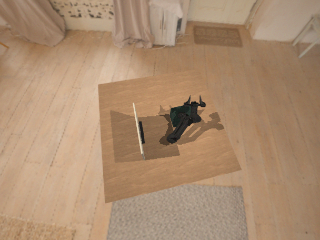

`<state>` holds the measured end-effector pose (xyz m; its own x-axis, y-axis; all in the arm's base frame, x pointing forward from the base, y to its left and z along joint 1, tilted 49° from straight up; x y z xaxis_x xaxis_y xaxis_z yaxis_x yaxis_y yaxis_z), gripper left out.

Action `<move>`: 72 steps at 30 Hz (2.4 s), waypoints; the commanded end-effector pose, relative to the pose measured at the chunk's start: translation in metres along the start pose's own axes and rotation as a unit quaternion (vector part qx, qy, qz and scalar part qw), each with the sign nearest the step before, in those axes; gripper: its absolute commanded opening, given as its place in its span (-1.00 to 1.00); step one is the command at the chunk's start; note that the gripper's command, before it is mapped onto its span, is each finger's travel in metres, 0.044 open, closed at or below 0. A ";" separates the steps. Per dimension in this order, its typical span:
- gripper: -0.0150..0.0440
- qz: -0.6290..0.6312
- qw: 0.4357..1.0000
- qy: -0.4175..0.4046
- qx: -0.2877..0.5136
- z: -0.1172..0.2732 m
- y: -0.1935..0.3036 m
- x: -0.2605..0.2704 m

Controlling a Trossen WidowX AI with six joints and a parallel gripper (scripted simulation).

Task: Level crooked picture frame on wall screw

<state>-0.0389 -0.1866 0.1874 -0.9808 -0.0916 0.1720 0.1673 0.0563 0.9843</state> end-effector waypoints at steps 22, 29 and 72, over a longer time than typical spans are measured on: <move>0.39 0.016 0.897 0.436 0.063 0.028 0.030 -0.171; 0.39 0.006 0.817 0.570 0.081 0.075 0.034 -0.213; 0.39 -0.004 0.678 0.728 0.099 0.155 0.033 -0.240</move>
<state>0.1870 -0.0086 0.1739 0.1843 -0.9676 0.1729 0.0007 0.1760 0.9844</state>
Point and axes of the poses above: the point midway between the two fingers, 35 mm back from their tips, its own z axis back along the fingers, its own x axis across the jaws, y = z × x, the point moved 3 cm from there along z, back along the fingers, and after that the axes turned 5 degrees about -z, right-handed, at the moved point
